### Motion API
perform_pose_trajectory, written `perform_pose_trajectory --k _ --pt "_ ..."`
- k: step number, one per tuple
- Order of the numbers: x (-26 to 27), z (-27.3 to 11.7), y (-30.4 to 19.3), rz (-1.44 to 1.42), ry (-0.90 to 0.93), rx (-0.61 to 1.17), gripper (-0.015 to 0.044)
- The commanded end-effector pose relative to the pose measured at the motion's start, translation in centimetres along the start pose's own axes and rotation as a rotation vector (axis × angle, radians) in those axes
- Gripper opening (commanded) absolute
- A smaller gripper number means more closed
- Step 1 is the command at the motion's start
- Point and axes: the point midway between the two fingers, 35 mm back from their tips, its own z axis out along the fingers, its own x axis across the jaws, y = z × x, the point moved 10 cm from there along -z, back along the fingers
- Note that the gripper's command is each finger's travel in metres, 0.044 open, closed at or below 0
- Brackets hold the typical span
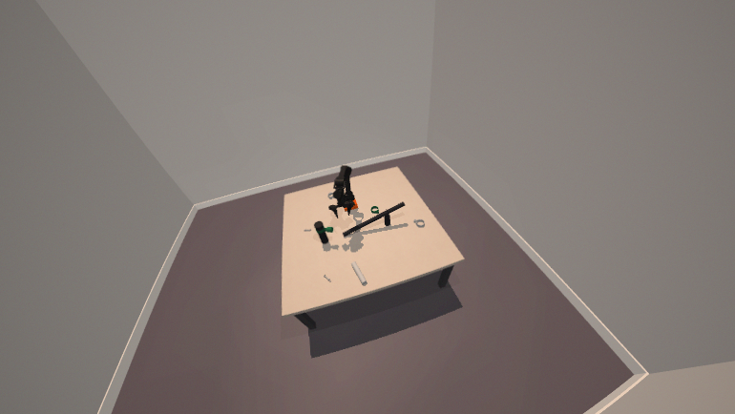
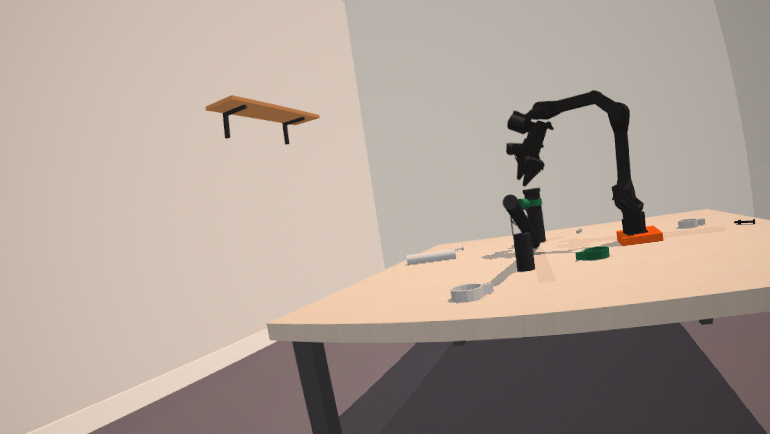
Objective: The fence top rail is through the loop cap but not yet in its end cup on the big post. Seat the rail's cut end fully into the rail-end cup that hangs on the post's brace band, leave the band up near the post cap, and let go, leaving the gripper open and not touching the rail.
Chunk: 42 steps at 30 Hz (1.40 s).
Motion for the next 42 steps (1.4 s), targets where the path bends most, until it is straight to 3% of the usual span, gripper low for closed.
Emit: perform_pose_trajectory --k 1,8,25,32,42 --pt "-5.9 2.1 -1.6 -0.561 -0.061 0.062 0.044" --pt "-8.2 3.0 -2.6 -0.78 -0.069 0.099 0.044" --pt "-8.2 3.0 -2.6 -0.78 -0.069 0.099 0.044" --pt "-7.3 5.7 -3.9 -0.779 -0.069 0.099 0.044" --pt "-7.4 6.5 -3.9 -0.779 -0.069 0.099 0.044"
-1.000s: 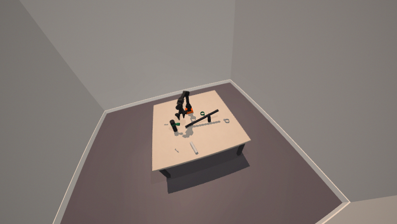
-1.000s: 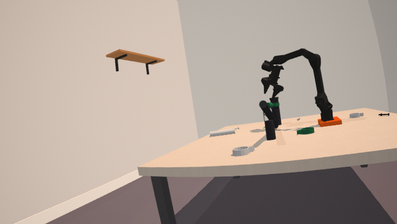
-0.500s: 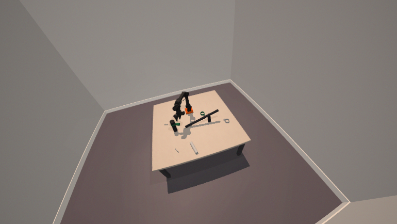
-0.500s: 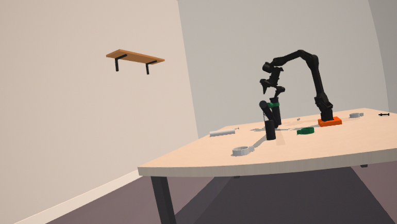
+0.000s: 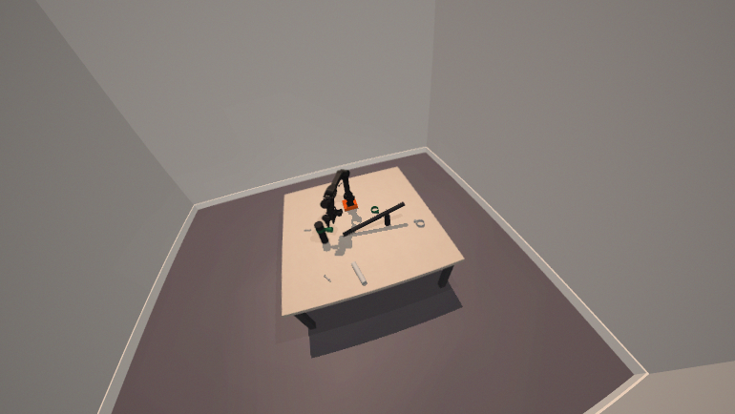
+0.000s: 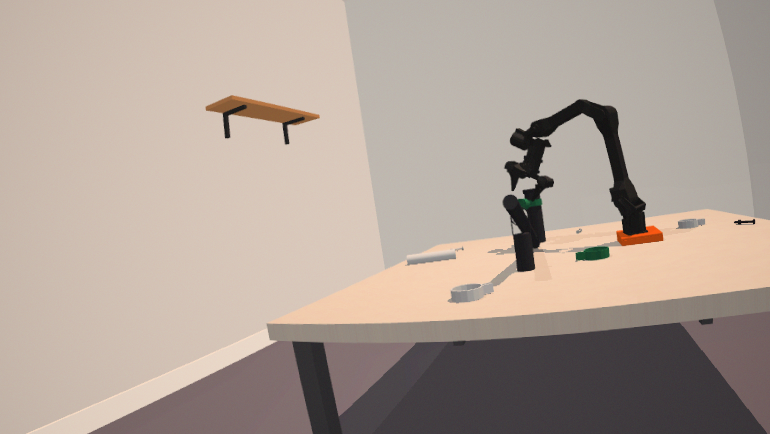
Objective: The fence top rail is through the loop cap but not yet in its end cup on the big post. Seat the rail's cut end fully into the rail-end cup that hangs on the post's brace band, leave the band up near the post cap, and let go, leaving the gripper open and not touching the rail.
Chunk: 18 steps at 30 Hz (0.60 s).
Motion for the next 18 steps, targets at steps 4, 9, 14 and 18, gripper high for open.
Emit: perform_pose_trajectory --k 4,9,14,18 --pt "0.0 1.3 0.0 -0.006 0.003 0.003 0.044" --pt "0.0 2.1 0.0 -0.006 0.002 0.003 0.044" --pt "0.0 2.9 0.0 -0.006 0.002 0.003 0.044" --pt "0.0 3.5 0.0 -0.006 0.002 0.003 0.044"
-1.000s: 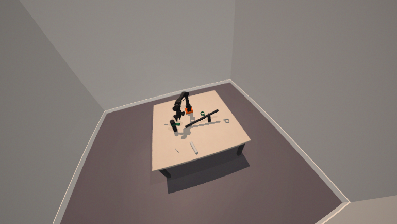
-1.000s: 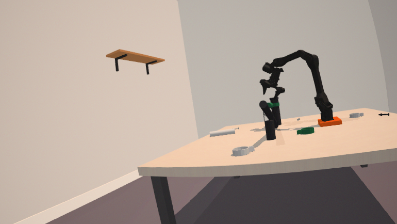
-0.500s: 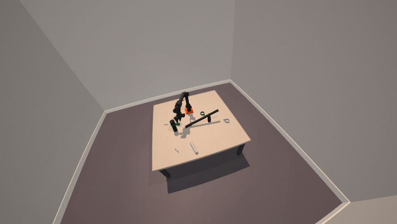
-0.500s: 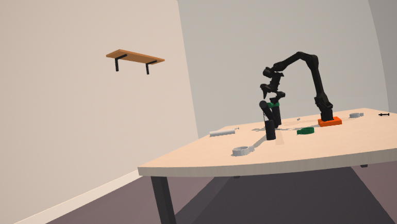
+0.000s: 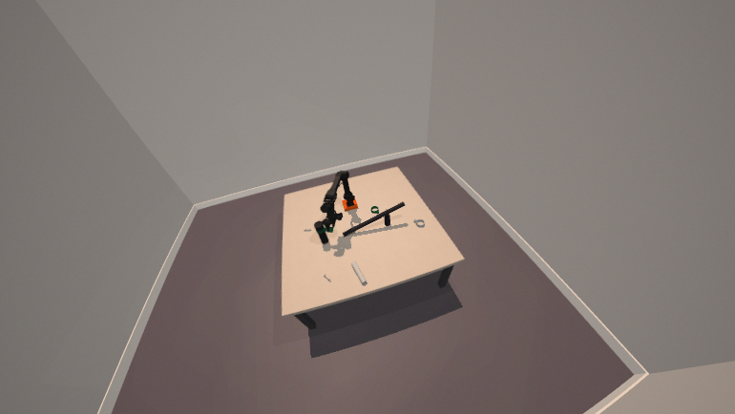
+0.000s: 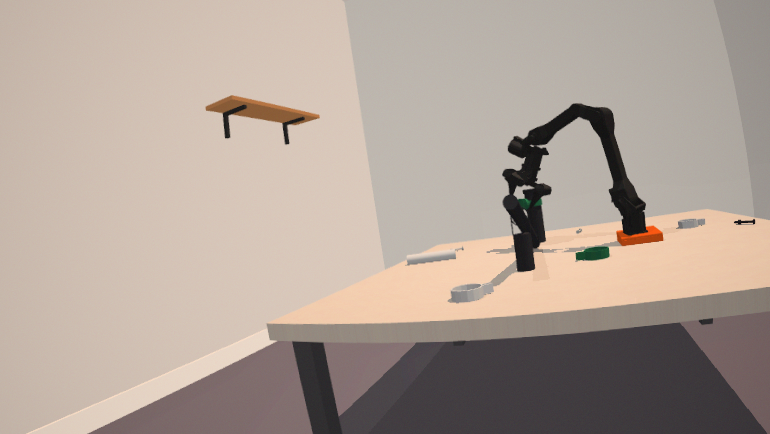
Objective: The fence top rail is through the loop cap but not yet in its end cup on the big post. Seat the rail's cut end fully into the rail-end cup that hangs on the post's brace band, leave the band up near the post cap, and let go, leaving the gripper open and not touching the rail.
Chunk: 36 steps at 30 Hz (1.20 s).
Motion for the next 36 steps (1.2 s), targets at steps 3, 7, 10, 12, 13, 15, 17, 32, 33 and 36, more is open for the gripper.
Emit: perform_pose_trajectory --k 3,7,10,12,13,15,17,32,33,36 --pt "0.0 1.1 0.0 0.001 0.0 0.003 0.044" --pt "0.1 1.8 0.0 0.001 0.0 0.003 0.044" --pt "0.1 2.3 0.0 0.001 0.0 0.003 0.044" --pt "0.1 2.6 0.0 0.001 0.0 0.003 0.044" --pt "0.1 2.7 0.0 0.001 0.0 0.003 0.044" --pt "0.1 3.1 0.0 0.001 0.0 0.003 0.044" --pt "0.2 3.4 0.0 0.001 -0.001 0.003 0.044" --pt "0.2 3.9 0.0 0.001 -0.001 0.003 0.0177" --pt "0.2 3.9 0.0 0.001 -0.001 0.003 0.0151" --pt "0.2 3.9 0.0 0.001 -0.001 0.003 0.0072"
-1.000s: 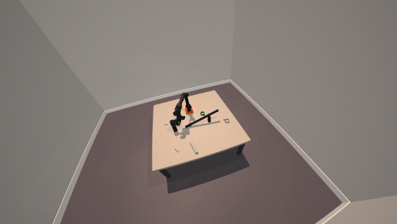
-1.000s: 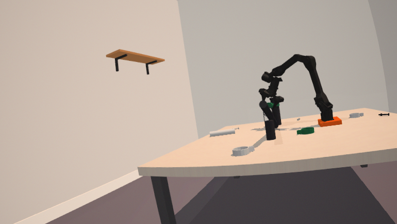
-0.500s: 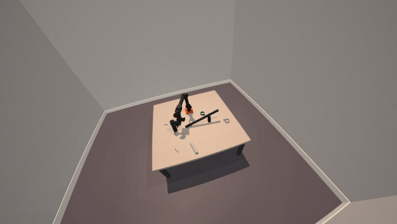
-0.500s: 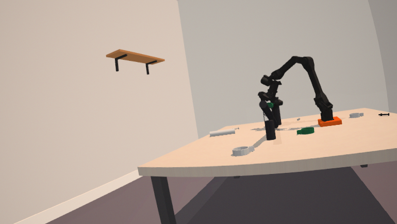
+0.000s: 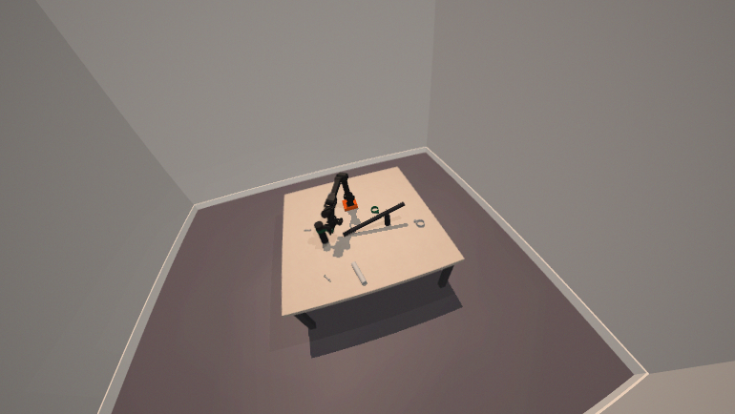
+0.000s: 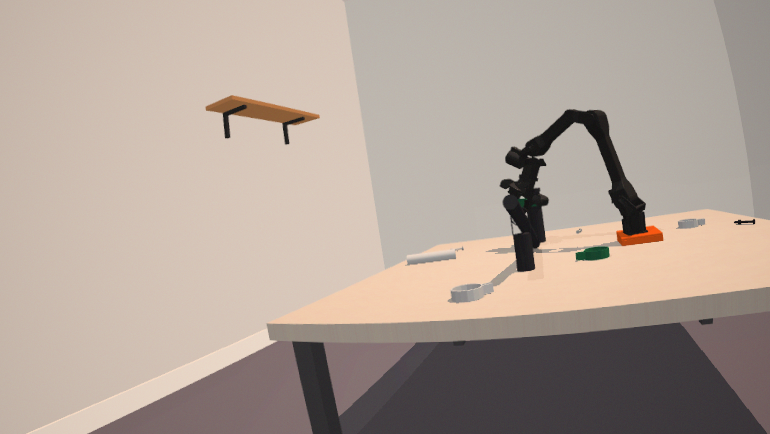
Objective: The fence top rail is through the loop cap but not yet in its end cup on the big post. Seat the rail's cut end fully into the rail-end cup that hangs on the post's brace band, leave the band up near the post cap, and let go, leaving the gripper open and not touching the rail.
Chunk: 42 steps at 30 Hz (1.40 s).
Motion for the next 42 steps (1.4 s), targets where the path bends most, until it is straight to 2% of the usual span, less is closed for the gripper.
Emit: perform_pose_trajectory --k 1,5,42 --pt "0.0 0.0 0.0 0.005 -0.003 0.004 0.0066" --pt "0.1 -0.1 -0.1 -0.015 -0.002 -0.007 0.0" --pt "2.3 -1.3 -2.1 -0.273 0.0 -0.154 0.0"
